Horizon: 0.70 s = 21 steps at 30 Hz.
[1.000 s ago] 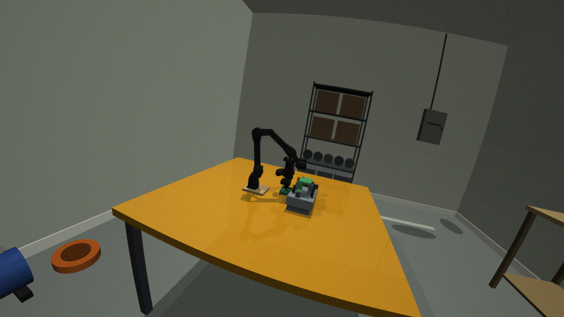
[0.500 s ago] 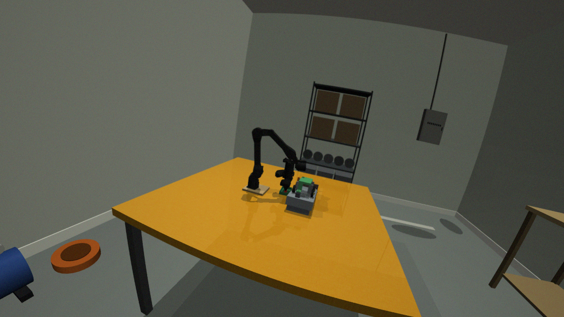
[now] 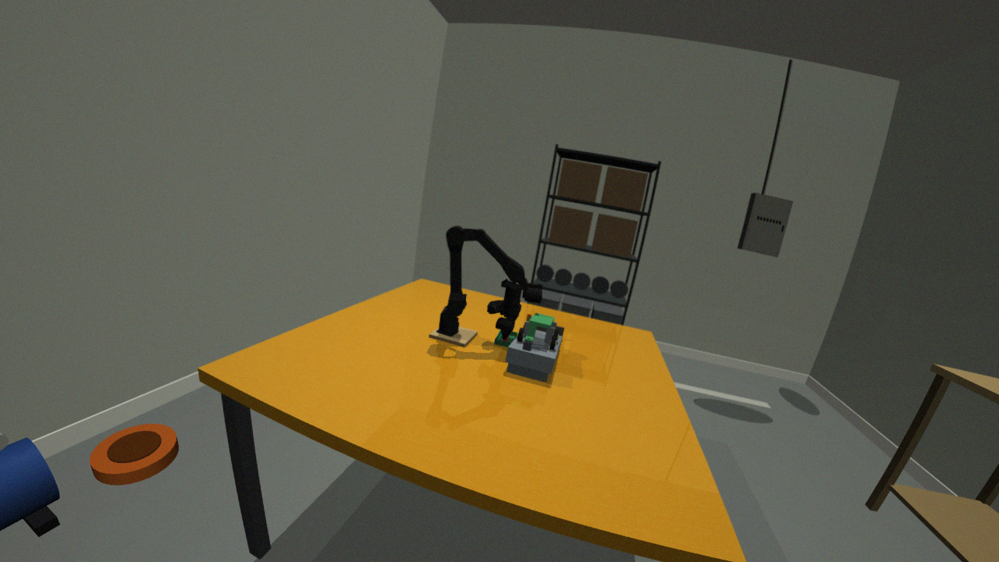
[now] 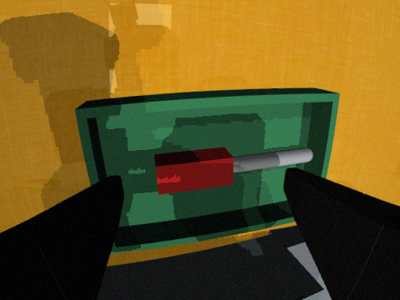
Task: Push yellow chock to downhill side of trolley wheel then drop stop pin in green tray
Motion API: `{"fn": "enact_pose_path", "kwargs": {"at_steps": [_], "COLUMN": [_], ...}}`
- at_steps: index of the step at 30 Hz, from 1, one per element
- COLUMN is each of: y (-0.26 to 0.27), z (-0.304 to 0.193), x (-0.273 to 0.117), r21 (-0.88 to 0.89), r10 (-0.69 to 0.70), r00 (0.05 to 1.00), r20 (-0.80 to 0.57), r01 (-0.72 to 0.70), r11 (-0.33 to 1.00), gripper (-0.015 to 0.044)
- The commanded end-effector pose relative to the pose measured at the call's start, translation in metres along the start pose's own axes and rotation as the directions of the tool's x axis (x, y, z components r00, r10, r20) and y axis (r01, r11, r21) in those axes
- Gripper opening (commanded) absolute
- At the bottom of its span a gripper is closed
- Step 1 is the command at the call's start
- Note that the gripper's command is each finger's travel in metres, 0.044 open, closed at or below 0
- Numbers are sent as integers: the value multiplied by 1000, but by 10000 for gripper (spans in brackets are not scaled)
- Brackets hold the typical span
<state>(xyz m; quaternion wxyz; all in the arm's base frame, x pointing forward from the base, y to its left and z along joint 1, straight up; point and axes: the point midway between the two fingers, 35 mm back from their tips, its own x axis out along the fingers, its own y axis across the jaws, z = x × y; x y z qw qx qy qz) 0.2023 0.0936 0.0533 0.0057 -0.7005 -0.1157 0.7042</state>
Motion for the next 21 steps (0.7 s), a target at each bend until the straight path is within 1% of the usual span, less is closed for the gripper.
{"fn": "enact_pose_path", "kwargs": {"at_steps": [1, 4, 8, 21], "y": [-2, -4, -5, -12], "z": [-1, 1, 0, 0], "x": [-14, -24, -33, -73], "r21": [-4, -5, -5, -5], "r10": [-5, -7, -7, -7], "r00": [1000, 1000, 1000, 1000], "r20": [-7, -7, -7, -8], "r01": [5, 7, 7, 7], "r11": [1000, 1000, 1000, 1000], "gripper": [340, 340, 440, 440]}}
